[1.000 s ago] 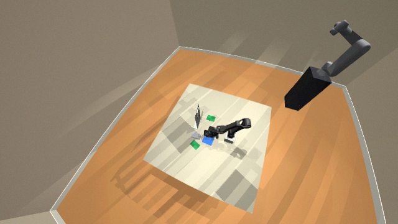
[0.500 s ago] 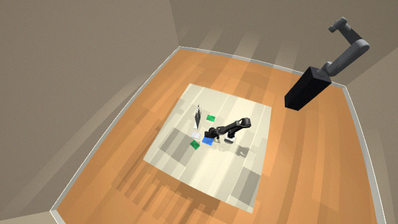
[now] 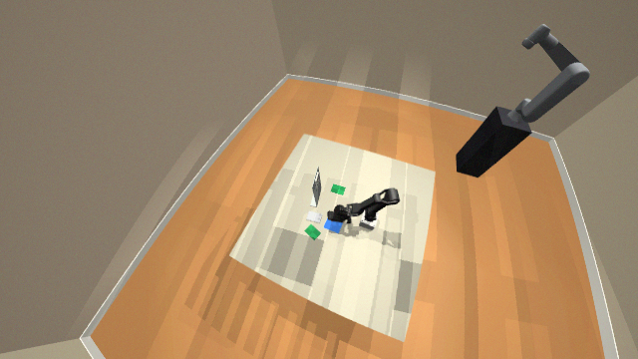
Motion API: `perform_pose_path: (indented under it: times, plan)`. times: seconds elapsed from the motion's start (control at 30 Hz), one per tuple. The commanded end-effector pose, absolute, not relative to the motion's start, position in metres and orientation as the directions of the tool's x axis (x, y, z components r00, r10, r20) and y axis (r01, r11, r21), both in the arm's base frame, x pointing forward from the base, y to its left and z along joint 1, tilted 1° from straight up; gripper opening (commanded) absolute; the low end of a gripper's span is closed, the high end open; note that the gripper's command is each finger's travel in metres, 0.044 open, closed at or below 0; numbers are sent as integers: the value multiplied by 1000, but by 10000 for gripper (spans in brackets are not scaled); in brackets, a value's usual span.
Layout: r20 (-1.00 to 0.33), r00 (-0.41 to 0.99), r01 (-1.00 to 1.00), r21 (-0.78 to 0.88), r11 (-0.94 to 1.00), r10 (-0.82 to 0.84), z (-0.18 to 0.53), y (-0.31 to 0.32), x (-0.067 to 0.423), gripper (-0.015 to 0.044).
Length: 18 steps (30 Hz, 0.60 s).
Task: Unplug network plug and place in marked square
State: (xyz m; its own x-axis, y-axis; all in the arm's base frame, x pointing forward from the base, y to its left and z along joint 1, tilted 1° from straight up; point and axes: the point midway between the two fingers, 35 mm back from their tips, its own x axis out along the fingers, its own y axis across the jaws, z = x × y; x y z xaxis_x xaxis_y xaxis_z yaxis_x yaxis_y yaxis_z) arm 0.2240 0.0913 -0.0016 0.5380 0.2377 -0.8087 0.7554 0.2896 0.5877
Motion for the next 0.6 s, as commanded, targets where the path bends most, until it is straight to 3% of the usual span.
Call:
perform_pose_path:
  times: [0.0,0.57]
  plan:
    - [-811,536,757,584,294,233,-5,91,224,0]
    - [-811,536,757,584,293,233,-17,91,225,0]
